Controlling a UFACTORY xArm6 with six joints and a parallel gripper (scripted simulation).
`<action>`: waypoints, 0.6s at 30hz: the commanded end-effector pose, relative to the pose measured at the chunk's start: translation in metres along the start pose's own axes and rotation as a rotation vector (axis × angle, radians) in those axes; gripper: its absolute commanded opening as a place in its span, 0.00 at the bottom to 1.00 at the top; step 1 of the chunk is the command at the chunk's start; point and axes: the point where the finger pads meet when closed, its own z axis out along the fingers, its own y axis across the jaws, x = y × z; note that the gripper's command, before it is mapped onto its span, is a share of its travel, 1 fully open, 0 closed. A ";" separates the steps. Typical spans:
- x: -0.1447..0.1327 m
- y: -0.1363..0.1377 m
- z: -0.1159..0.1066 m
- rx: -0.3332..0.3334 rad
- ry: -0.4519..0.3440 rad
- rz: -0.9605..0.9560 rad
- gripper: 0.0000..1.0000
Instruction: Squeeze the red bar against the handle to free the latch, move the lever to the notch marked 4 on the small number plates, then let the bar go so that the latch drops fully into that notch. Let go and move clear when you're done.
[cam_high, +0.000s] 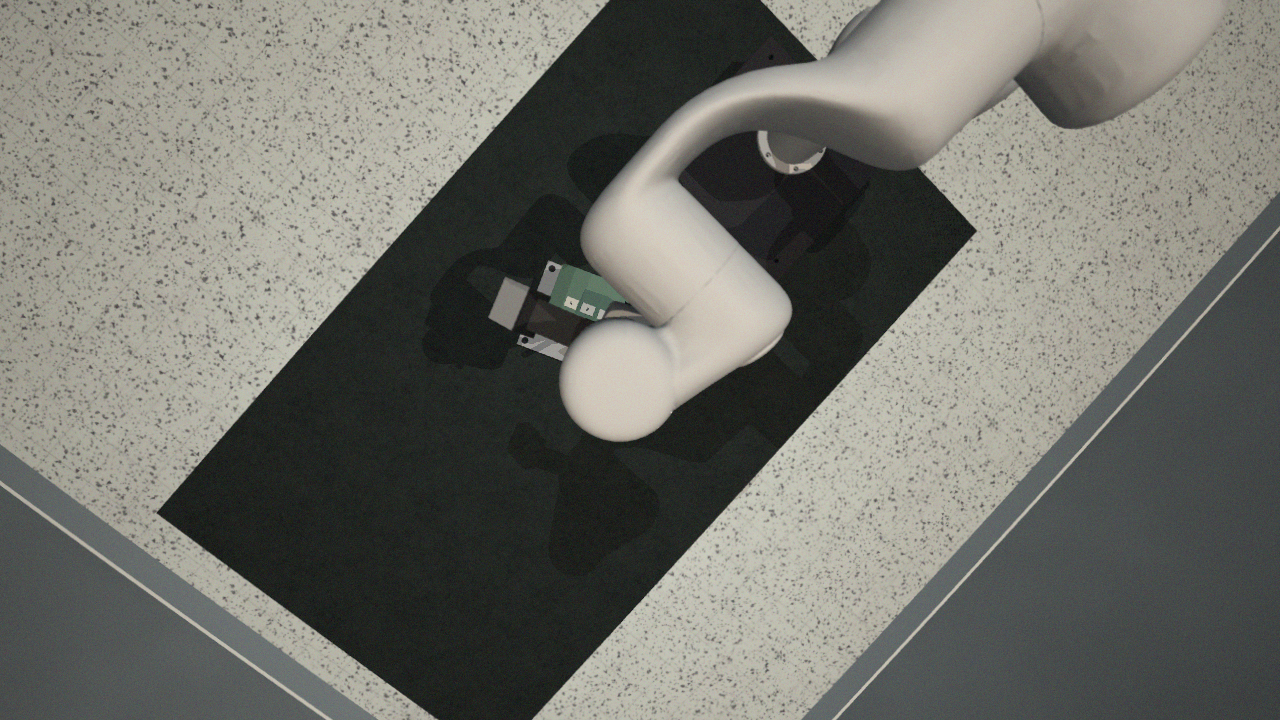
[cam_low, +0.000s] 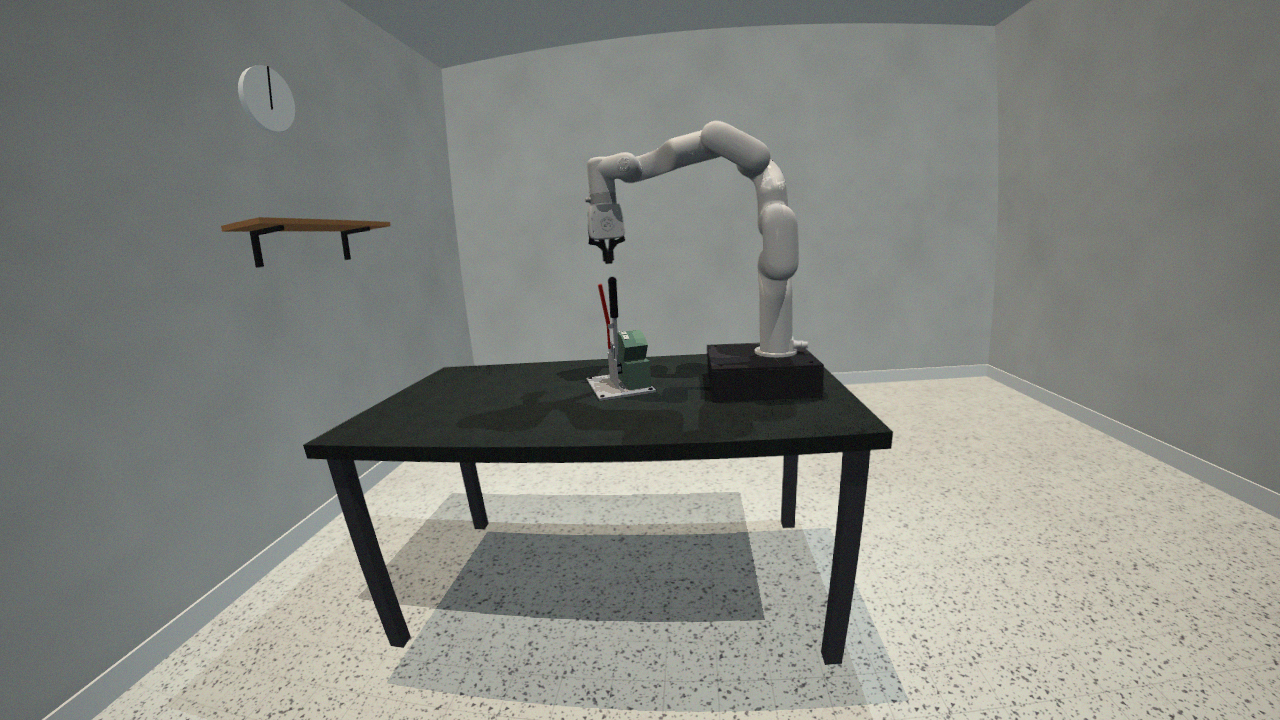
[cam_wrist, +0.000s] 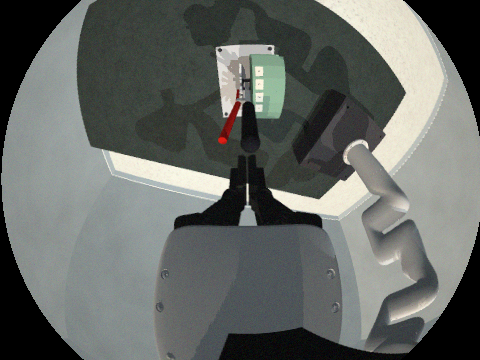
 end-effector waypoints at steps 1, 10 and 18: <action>0.000 -0.001 -0.002 0.004 0.002 0.000 0.00; 0.000 -0.001 -0.002 0.004 0.002 0.000 0.00; 0.000 -0.001 -0.002 0.004 0.002 0.000 1.00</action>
